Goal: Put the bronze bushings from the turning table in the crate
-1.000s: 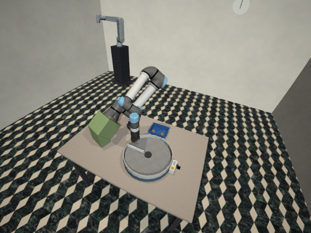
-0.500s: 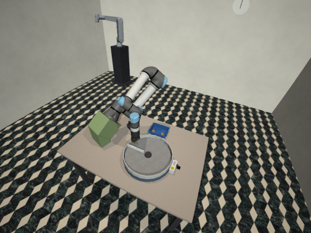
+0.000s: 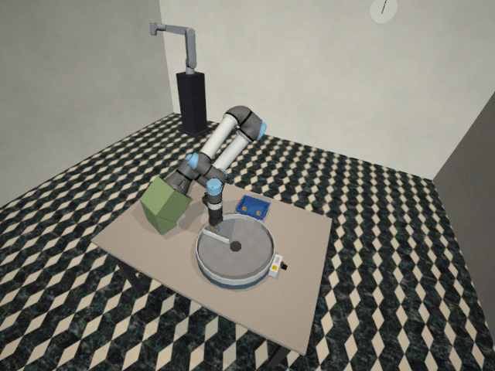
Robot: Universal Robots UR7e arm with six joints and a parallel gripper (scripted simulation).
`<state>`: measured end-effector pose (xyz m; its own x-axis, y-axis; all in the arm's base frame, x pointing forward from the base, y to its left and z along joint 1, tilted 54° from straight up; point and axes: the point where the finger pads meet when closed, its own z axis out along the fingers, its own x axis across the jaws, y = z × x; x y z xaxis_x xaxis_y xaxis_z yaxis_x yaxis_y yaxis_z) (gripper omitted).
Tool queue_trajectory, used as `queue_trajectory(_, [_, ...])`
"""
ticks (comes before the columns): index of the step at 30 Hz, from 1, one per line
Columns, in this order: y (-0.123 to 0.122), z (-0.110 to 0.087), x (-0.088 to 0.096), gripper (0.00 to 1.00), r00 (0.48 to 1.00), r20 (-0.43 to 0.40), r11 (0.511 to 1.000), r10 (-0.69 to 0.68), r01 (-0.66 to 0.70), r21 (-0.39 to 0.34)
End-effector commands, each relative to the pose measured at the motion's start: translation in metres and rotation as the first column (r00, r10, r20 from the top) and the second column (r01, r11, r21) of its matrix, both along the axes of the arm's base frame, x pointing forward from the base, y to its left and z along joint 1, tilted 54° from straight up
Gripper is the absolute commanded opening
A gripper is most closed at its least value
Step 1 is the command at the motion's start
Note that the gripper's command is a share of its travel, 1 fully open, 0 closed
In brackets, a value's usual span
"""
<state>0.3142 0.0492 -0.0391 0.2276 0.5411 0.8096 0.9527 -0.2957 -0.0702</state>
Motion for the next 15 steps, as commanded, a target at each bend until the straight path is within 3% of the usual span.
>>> queue_trajectory(1, [-0.0048, 0.0030, -0.0007, 0.00, 1.000, 0.001, 1.000, -0.001, 0.001, -0.001])
queue_trajectory(15, [-0.0082, 0.0056, -0.0015, 0.00, 1.000, 0.001, 1.000, -0.001, 0.001, -0.001])
